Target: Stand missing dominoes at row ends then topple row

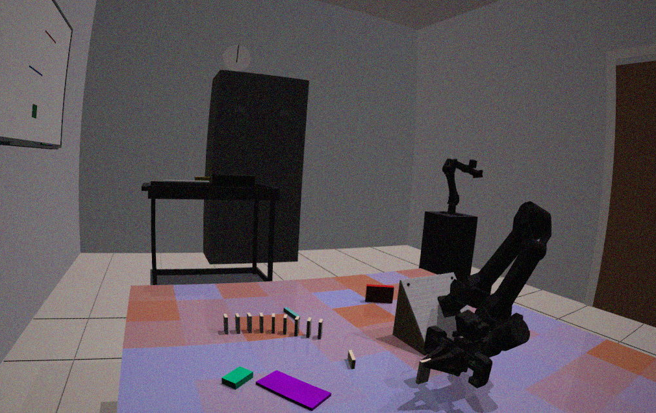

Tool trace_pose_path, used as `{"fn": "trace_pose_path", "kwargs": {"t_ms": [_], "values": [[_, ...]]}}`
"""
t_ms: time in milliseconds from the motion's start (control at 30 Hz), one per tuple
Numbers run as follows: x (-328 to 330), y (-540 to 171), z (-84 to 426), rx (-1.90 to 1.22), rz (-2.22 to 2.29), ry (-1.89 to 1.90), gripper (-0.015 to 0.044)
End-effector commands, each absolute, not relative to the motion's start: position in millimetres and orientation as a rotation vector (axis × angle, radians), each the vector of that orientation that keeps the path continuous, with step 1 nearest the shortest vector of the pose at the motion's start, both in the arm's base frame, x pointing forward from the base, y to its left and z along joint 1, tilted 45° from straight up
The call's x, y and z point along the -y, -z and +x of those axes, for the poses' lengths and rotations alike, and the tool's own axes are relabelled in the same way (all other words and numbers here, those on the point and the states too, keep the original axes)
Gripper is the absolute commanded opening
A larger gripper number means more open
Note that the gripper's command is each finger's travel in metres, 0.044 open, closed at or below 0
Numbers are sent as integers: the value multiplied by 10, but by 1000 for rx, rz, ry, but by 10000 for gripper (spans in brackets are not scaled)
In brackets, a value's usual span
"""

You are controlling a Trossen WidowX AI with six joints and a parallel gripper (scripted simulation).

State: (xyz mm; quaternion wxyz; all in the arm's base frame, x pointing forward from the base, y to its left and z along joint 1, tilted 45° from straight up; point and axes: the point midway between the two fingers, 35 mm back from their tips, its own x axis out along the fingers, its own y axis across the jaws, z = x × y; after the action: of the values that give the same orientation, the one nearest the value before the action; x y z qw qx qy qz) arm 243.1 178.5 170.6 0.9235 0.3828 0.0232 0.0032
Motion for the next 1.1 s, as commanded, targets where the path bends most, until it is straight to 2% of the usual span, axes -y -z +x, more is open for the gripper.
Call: {"fn": "trace_pose_path", "kwargs": {"t_ms": [0,1000,1067], "values": [[-1849,-1638,2431,-46,790,-4,20],[-2065,-1301,2379,-47,787,-5,20],[-2065,-1301,2379,-47,787,-5,73]]}}
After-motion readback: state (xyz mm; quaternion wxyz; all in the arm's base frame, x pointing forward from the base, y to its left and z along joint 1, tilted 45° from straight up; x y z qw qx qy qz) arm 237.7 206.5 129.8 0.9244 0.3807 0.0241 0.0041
